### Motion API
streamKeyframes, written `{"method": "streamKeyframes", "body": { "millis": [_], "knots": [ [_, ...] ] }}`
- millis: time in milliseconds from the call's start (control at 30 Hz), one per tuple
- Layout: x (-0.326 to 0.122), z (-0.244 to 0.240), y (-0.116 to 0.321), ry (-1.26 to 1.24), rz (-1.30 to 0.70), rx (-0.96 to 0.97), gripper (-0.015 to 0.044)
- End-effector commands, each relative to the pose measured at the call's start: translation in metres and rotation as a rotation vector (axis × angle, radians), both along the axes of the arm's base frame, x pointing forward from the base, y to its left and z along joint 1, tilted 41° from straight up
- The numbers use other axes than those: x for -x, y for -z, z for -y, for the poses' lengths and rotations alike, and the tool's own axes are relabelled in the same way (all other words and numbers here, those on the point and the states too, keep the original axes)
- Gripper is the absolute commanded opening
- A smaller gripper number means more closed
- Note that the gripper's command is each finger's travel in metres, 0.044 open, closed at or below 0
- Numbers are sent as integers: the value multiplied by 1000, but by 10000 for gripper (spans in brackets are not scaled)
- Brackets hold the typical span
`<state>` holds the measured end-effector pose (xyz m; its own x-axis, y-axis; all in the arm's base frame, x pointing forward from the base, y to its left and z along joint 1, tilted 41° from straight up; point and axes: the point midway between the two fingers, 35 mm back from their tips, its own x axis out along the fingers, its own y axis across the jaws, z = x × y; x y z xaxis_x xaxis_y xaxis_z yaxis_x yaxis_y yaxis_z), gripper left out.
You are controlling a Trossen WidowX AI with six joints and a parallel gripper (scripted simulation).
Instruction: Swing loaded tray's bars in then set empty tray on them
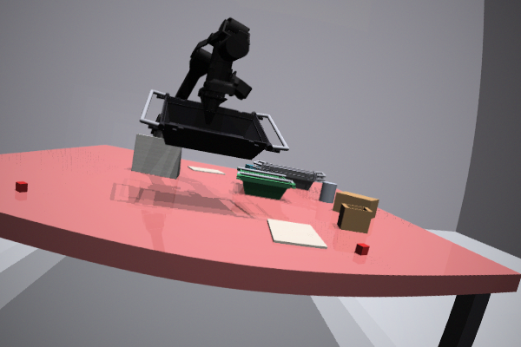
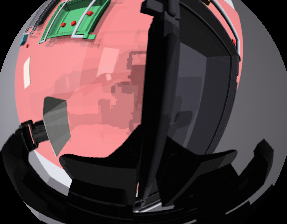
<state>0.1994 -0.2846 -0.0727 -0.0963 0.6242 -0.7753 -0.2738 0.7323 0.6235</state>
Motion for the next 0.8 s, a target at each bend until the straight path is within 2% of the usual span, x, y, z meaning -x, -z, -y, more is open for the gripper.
{"method": "streamKeyframes", "body": {
  "millis": [0, 767],
  "knots": [
    [-15, -3, -16, -50, 59, 23, 0],
    [-80, -61, -66, -350, 301, 3, 0]
  ]
}}
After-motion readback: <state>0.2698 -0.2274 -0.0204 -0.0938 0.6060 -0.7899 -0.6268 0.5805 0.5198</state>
